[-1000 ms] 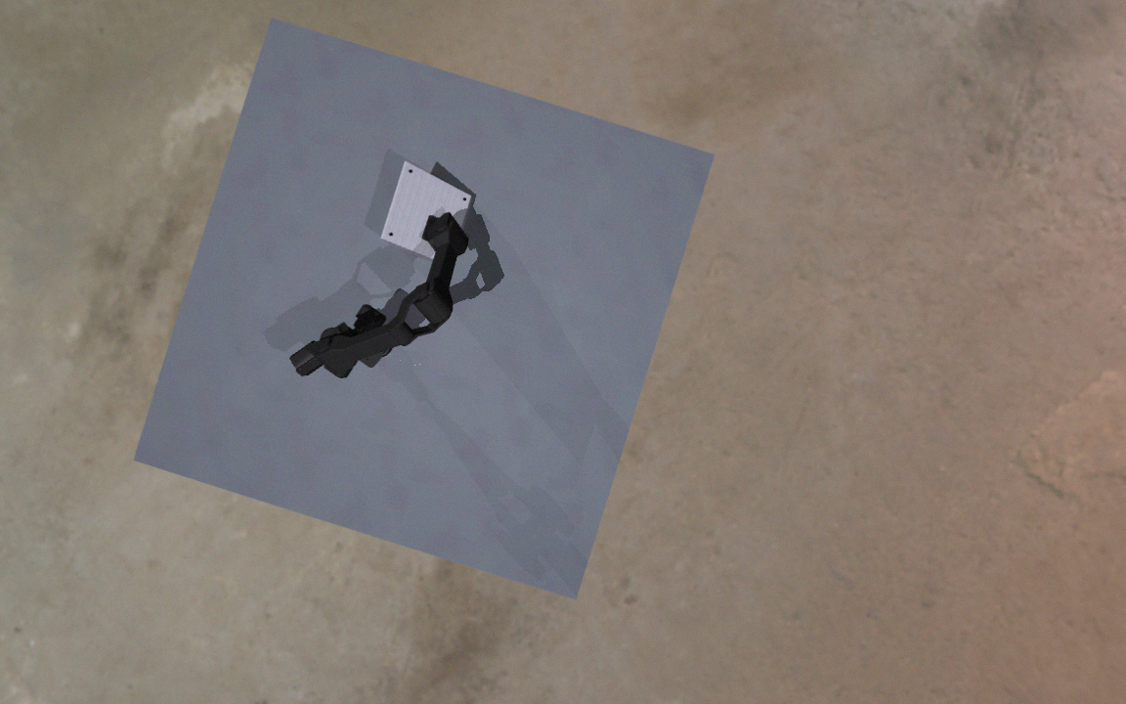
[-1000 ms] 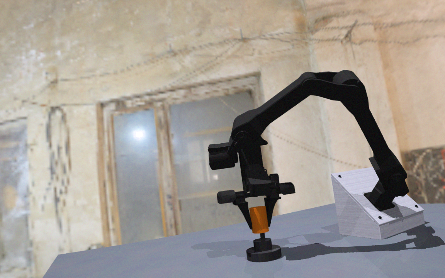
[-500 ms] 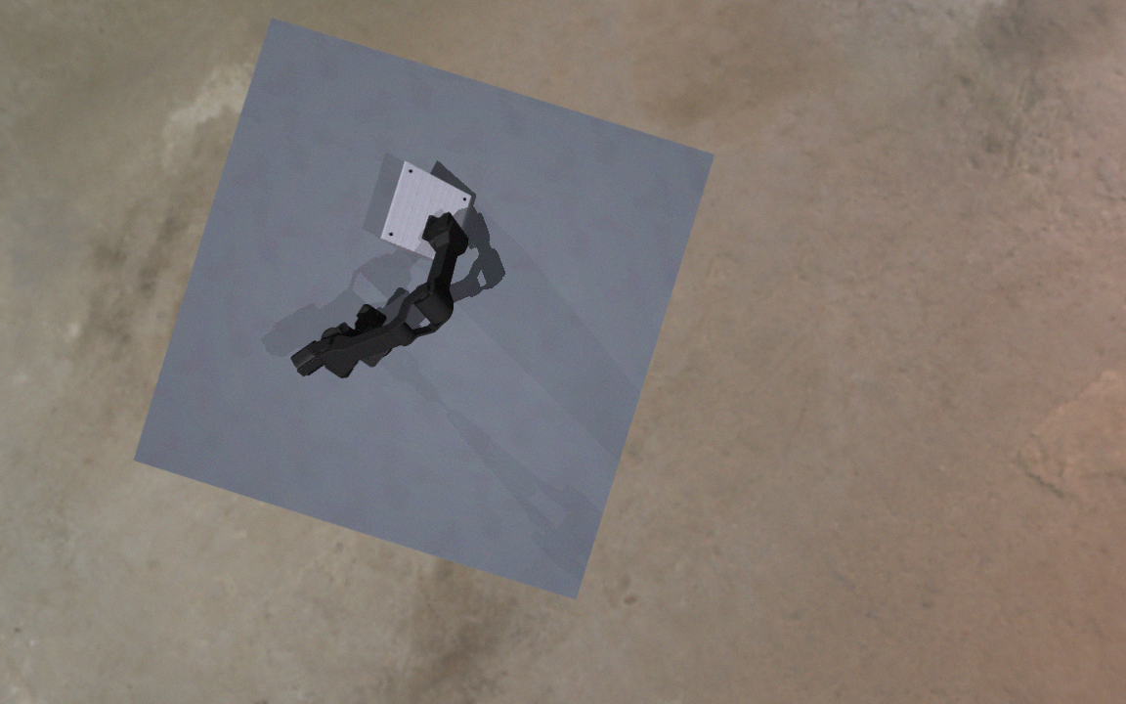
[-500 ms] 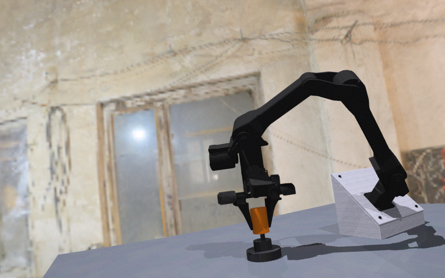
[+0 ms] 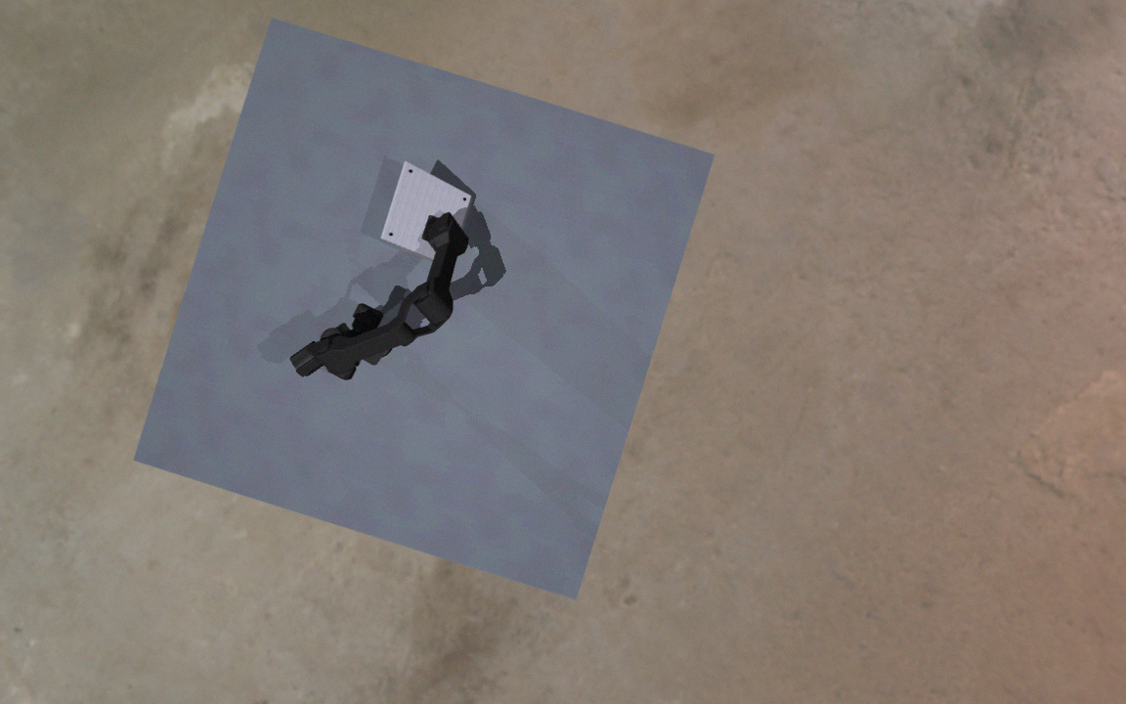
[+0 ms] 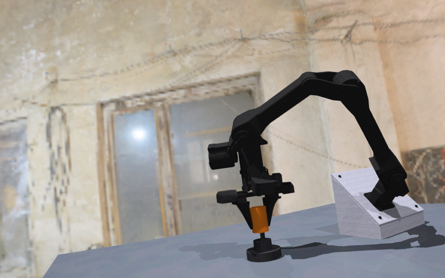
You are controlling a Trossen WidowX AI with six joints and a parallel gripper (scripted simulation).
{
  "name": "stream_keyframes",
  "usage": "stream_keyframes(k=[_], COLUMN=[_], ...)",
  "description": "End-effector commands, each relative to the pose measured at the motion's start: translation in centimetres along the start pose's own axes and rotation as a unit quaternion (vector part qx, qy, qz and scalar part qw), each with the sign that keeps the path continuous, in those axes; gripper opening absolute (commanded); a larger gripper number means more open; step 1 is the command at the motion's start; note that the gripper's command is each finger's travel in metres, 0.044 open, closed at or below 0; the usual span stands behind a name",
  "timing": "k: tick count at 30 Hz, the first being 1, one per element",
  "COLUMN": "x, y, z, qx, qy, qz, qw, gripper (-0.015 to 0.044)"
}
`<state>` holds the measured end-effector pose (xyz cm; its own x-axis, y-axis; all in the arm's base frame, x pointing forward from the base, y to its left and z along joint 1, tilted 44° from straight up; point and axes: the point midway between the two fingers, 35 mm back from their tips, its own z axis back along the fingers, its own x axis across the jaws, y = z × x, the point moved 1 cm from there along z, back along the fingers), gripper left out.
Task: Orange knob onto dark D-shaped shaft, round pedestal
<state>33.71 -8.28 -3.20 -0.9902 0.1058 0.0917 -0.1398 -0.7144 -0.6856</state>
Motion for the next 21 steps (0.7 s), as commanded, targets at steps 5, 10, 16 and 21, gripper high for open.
stream_keyframes(k=[5,10,16,21], x=[0.1,0.11,0.03,0.05], y=[0.22,0.13,0.03,0.03], z=[-0.1,-0.12,-0.06,-0.36], qx=[0.001,0.001,0.001,0.001], qy=[0.001,0.001,0.001,0.001], qz=[0.048,0.048,0.048,0.048], qw=[0.999,0.999,0.999,0.999], gripper=[0.0,0.0,0.0,0.0])
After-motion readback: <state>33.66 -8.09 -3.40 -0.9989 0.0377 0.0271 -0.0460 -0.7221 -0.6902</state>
